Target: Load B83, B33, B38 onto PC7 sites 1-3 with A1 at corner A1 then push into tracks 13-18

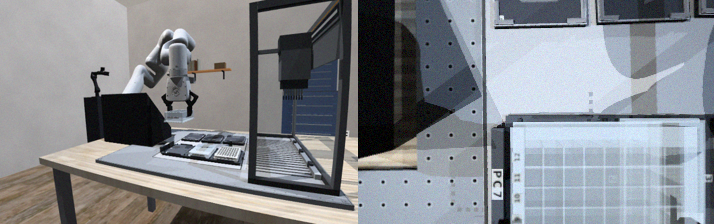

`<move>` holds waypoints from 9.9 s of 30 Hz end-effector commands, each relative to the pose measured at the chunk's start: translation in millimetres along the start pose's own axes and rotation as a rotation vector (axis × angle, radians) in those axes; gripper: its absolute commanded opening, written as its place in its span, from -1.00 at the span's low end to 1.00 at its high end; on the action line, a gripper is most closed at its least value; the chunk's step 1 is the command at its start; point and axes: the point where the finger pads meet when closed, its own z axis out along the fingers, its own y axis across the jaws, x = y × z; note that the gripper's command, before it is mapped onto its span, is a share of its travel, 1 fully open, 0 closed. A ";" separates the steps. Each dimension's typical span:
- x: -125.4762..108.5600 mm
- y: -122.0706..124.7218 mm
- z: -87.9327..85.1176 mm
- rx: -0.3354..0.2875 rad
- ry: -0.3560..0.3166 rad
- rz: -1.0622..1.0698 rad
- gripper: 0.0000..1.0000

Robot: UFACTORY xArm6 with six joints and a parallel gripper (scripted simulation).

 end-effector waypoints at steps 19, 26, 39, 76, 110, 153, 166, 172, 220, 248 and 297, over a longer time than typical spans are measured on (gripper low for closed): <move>-0.6 1.3 26.8 -0.003 -0.002 -0.001 -1.00; -0.6 1.4 36.8 -0.003 -0.002 -0.001 -1.00; -0.6 1.4 55.2 -0.003 -0.002 -0.001 -1.00; -0.6 1.4 110.4 -0.003 -0.002 -0.001 -1.00; -0.6 1.4 120.0 -0.003 -0.002 -0.001 -1.00; -0.6 1.4 126.6 -0.003 -0.002 -0.001 1.00; -0.6 1.4 126.6 -0.003 -0.002 -0.001 1.00; -0.6 1.4 126.6 -0.003 -0.002 -0.001 1.00; -0.6 1.4 56.5 -0.003 -0.002 -0.001 1.00; -0.6 1.3 16.4 -0.003 -0.002 -0.001 1.00; 66.7 69.8 27.0 -0.004 -0.002 -0.014 1.00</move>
